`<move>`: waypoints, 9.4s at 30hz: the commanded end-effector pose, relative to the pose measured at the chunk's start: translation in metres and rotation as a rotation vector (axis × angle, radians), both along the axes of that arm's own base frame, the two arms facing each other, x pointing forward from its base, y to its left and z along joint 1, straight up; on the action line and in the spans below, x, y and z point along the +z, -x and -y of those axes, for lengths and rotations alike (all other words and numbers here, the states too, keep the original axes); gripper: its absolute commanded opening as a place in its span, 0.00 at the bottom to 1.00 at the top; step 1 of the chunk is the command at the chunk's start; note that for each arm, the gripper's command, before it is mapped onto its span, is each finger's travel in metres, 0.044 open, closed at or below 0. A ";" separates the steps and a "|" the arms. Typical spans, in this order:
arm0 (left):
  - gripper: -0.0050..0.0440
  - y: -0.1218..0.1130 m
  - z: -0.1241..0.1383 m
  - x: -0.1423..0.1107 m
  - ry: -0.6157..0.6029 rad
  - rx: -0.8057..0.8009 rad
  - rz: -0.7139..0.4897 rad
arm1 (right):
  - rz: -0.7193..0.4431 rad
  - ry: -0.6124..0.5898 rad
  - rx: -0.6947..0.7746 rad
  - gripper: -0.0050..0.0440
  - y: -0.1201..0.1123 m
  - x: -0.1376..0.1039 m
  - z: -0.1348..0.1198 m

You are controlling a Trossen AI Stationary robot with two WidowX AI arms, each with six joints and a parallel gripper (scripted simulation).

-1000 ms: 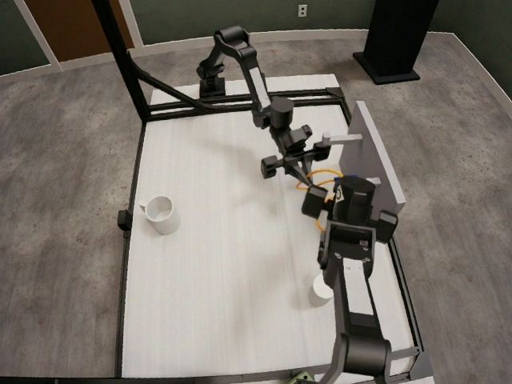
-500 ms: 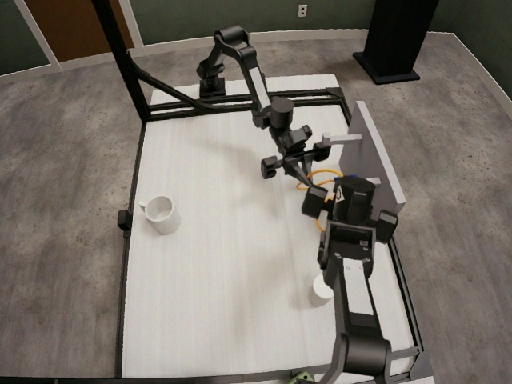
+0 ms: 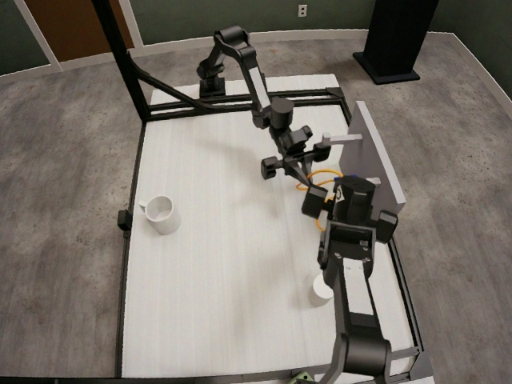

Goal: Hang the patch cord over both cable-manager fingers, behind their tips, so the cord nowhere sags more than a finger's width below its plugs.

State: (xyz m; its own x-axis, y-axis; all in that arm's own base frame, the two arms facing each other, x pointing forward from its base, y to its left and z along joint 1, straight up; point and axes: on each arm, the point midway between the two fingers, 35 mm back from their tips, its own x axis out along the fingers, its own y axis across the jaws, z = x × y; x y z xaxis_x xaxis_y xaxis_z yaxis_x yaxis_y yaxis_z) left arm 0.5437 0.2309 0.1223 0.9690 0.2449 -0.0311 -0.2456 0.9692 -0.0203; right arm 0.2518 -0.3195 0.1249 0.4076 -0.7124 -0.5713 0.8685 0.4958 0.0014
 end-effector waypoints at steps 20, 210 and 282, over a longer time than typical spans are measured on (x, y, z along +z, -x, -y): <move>0.15 -0.006 0.001 0.025 -0.007 0.005 0.036 | 0.012 0.014 0.001 0.18 -0.001 0.007 0.002; 0.15 -0.042 0.011 0.036 0.153 0.099 -0.089 | 0.012 0.014 0.001 0.18 -0.001 0.007 0.002; 0.15 -0.054 0.019 0.044 0.225 0.166 -0.162 | 0.012 0.014 0.001 0.18 -0.001 0.007 0.002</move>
